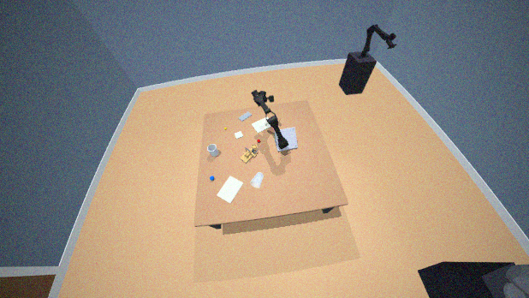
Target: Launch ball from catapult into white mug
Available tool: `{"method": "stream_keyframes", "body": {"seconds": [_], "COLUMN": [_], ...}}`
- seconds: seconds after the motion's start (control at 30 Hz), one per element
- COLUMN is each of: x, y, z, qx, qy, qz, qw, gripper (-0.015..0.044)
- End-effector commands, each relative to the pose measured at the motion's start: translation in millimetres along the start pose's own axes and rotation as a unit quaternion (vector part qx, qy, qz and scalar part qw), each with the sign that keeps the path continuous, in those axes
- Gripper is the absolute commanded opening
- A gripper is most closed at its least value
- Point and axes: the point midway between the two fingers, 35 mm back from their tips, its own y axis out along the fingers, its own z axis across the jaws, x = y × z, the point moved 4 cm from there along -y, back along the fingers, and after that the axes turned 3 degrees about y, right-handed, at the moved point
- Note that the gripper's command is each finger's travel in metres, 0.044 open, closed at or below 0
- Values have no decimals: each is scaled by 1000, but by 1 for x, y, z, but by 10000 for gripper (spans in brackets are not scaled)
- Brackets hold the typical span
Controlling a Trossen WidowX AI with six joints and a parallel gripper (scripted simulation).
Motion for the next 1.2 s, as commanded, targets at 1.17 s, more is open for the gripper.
{"method": "stream_keyframes", "body": {"seconds": [1.17], "x": [-133], "y": [-205], "z": [87], "qx": [298], "qy": [-545], "qz": [22], "qw": [783], "gripper": [440]}}
